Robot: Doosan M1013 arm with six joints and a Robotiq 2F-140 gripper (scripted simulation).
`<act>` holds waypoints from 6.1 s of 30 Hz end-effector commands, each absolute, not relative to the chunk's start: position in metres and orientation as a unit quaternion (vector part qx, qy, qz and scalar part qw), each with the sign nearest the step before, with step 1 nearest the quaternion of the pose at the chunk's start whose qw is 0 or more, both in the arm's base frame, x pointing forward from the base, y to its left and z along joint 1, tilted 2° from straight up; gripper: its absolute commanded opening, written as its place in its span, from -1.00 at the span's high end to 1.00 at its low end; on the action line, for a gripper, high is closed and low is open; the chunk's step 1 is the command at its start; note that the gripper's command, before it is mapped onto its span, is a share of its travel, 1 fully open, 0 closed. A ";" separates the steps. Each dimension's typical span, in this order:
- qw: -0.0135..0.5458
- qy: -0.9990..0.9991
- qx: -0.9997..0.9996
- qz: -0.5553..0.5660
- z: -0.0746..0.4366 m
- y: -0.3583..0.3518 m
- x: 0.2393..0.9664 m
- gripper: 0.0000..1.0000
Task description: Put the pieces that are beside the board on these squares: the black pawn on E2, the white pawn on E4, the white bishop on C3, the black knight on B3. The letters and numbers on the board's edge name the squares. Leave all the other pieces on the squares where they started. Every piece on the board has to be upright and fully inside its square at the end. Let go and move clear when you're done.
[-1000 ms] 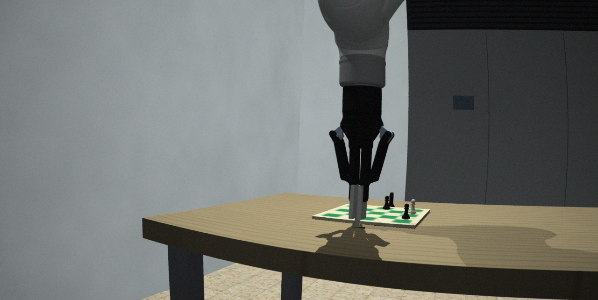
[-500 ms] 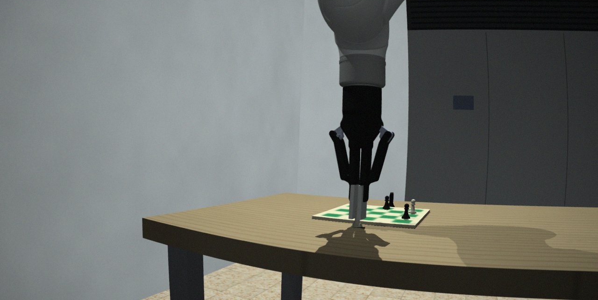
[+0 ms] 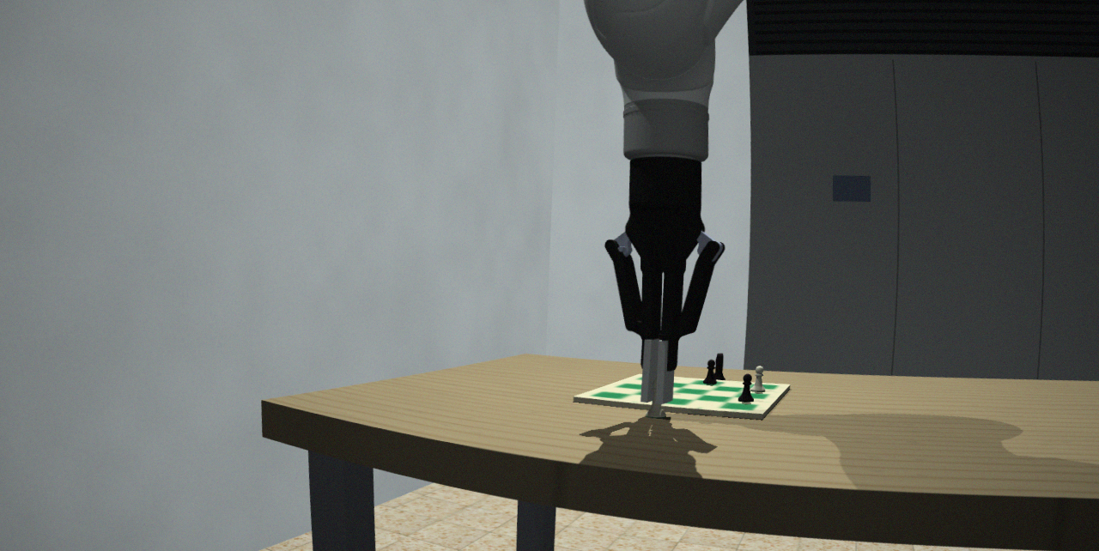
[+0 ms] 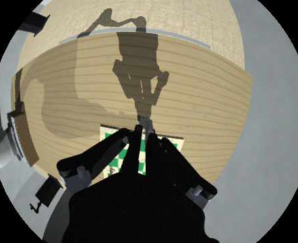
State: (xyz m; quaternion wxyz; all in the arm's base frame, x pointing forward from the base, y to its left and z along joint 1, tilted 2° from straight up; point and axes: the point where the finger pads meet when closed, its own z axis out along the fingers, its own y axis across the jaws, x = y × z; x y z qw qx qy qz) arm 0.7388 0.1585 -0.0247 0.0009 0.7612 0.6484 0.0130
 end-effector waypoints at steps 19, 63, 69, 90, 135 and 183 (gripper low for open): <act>0.001 0.647 0.762 0.015 0.056 0.155 0.737 1.00; 0.001 0.647 0.762 0.015 0.073 0.154 0.737 1.00; 0.000 0.627 0.779 0.015 0.073 0.143 0.737 1.00; -0.004 0.352 0.936 0.014 0.077 0.015 0.725 1.00; -0.004 0.352 0.936 0.014 -0.019 0.017 0.728 1.00; -0.004 0.353 0.936 0.014 -0.019 0.018 0.729 1.00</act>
